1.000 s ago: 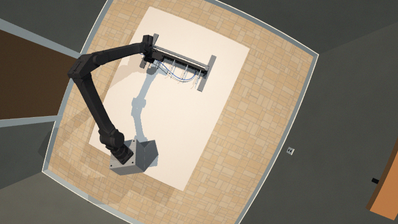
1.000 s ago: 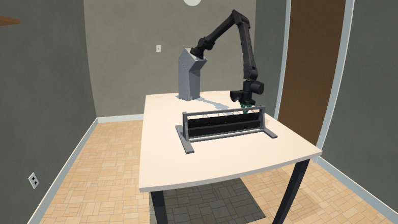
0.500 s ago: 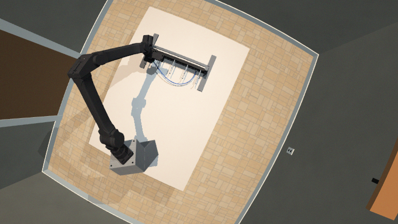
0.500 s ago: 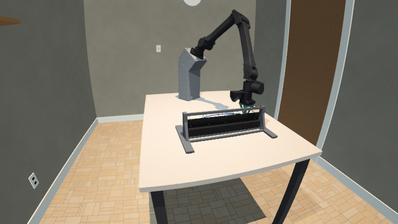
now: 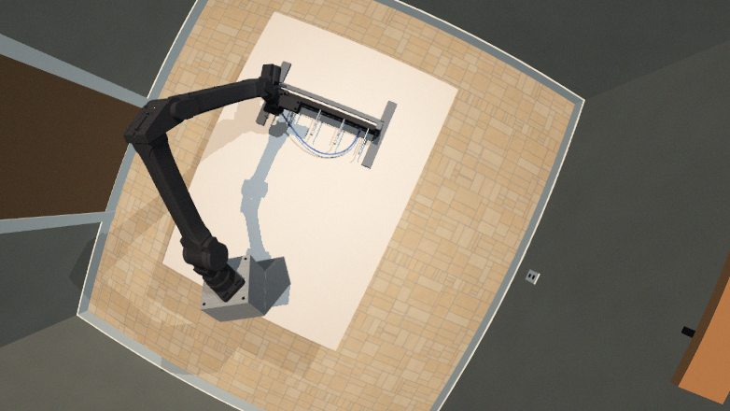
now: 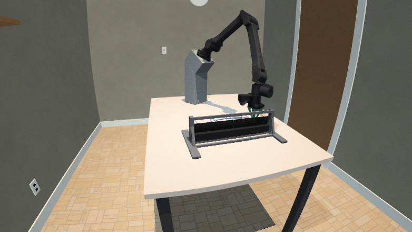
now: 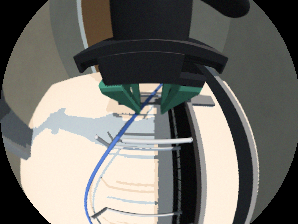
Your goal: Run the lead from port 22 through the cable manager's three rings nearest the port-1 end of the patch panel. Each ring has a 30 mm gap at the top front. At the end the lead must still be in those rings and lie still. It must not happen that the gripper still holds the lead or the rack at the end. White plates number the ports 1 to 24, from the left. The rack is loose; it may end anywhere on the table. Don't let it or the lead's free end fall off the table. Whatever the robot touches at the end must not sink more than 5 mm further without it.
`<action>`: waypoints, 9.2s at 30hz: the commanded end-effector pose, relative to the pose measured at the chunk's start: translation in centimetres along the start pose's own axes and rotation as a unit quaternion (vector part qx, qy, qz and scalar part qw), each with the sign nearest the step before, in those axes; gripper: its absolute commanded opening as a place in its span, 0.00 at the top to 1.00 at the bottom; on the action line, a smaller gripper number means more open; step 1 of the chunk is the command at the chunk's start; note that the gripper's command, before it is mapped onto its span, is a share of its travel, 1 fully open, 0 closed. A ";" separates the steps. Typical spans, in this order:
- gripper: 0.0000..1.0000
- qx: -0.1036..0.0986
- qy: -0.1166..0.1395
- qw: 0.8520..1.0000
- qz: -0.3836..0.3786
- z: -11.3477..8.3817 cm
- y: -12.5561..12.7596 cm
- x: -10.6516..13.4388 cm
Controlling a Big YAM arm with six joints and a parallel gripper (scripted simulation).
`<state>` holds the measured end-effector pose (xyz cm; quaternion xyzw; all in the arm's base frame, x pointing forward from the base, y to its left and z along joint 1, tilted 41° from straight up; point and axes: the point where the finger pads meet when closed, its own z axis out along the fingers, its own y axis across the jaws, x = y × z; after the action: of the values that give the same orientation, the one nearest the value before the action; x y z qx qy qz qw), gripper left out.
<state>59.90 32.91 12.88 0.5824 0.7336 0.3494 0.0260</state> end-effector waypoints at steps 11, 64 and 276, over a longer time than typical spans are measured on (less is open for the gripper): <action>0.68 -0.007 -0.005 1.000 0.004 0.0 1.3 -1.3; 1.00 -0.020 -0.001 1.000 0.000 -10.1 1.8 -0.4; 0.68 -0.005 -0.002 0.996 -0.086 -0.1 -9.9 -21.9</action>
<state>57.65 12.30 -0.20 0.5175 0.7809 0.3453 0.0570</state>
